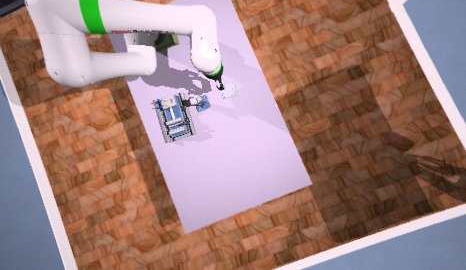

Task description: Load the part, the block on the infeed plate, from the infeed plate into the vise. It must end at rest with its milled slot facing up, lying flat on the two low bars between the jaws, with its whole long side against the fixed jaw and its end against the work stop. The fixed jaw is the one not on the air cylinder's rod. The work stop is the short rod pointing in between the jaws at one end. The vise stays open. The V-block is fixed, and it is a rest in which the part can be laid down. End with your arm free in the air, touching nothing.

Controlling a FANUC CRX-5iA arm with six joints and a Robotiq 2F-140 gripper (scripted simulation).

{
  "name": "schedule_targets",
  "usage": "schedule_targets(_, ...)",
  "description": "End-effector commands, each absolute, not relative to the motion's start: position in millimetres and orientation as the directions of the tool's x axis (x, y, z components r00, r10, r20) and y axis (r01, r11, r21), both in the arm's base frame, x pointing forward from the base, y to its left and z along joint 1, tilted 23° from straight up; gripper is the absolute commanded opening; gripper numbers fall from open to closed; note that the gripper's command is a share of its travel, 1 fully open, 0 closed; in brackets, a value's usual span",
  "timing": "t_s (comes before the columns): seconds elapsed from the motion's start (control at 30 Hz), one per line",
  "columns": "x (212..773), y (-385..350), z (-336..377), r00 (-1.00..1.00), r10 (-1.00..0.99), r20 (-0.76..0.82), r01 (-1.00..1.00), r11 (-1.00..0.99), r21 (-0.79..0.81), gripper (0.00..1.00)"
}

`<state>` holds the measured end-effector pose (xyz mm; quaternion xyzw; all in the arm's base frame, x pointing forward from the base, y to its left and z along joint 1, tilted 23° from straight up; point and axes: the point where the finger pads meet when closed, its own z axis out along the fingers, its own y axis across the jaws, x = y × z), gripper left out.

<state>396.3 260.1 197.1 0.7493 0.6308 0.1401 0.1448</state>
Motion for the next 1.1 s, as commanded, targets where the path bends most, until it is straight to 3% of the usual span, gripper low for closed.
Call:
schedule_targets(0.0, 395.7, 260.3, 198.6, 0.165, 0.986, 0.028, 0.905, -0.162, 0.394, 0.0)
schedule_targets(1.07, 394.0, 260.5, 202.5, 0.165, 0.986, 0.028, 0.905, -0.162, 0.394, 0.0)
